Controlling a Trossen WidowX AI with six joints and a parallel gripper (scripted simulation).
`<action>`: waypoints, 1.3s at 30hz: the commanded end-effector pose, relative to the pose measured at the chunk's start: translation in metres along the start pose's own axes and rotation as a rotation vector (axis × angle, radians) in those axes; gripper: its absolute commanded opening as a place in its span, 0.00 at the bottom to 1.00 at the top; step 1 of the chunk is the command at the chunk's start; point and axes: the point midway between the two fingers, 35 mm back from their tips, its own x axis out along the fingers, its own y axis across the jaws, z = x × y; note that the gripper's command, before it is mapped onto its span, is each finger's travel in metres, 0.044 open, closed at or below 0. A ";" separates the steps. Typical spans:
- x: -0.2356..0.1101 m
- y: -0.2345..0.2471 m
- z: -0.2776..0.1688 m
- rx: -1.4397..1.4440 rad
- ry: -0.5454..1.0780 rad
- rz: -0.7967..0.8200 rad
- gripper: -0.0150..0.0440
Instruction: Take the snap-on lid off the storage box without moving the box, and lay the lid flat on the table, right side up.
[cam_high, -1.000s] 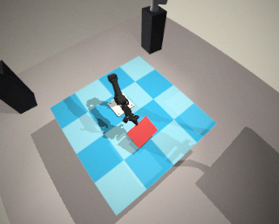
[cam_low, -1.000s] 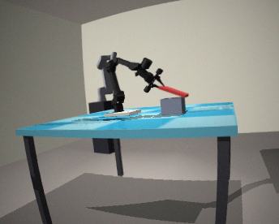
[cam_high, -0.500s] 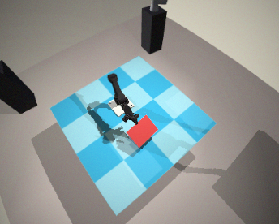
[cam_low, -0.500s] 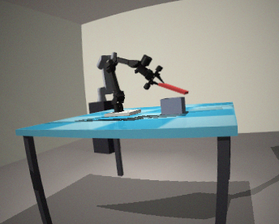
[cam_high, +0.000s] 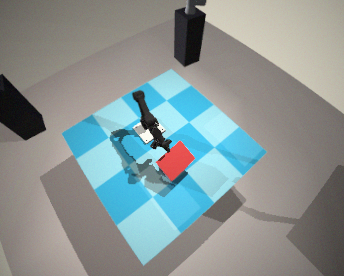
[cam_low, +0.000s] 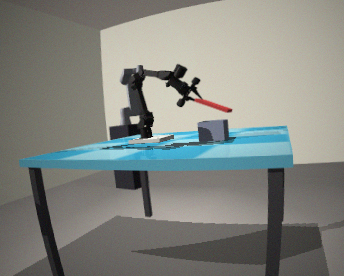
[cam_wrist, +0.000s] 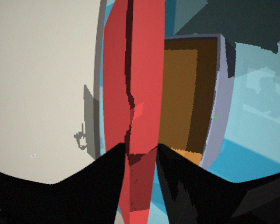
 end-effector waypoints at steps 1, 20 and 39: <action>-0.005 0.007 0.001 0.004 -0.006 0.008 0.25; -0.021 0.026 0.001 0.004 -0.006 0.008 0.25; -0.019 0.020 -0.033 0.007 -0.004 0.008 0.25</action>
